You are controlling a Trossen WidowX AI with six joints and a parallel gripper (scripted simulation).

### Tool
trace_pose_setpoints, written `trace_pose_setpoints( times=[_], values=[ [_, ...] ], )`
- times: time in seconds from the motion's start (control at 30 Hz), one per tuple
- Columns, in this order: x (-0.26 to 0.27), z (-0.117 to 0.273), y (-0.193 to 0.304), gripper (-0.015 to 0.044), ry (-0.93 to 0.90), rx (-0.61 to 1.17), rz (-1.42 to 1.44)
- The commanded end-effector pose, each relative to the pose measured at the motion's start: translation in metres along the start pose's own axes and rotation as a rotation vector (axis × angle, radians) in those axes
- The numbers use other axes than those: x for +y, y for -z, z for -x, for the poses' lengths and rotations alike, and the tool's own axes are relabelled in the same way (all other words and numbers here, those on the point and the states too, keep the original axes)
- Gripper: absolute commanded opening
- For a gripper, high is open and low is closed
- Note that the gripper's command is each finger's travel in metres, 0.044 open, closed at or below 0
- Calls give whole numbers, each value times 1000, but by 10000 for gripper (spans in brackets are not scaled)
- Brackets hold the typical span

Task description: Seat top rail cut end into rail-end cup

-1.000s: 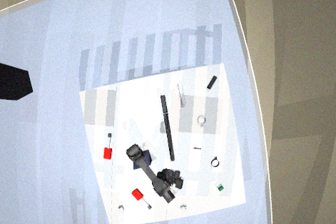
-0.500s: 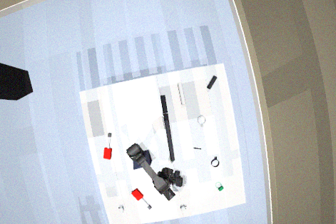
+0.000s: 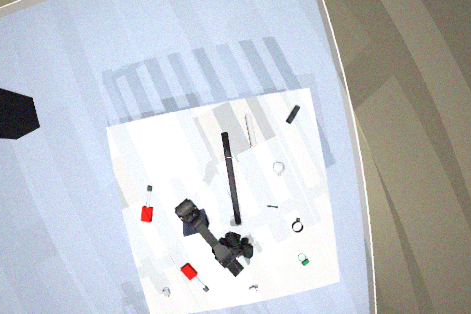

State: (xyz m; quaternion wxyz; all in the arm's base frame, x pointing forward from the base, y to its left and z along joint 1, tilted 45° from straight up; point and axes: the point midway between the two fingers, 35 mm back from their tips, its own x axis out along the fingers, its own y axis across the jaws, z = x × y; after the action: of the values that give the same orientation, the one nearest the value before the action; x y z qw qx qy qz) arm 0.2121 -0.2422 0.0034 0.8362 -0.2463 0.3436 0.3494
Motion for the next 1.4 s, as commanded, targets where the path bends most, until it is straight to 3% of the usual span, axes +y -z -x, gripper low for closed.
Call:
trace_pose_setpoints(
  times=[0.0,1.07,1.37],
  values=[
    [0,-9,0,440,2,-4,-6],
    [1,-58,-2,440,4,-8,-5],
    [1,-58,-2,204,4,-8,-5]
  ],
)
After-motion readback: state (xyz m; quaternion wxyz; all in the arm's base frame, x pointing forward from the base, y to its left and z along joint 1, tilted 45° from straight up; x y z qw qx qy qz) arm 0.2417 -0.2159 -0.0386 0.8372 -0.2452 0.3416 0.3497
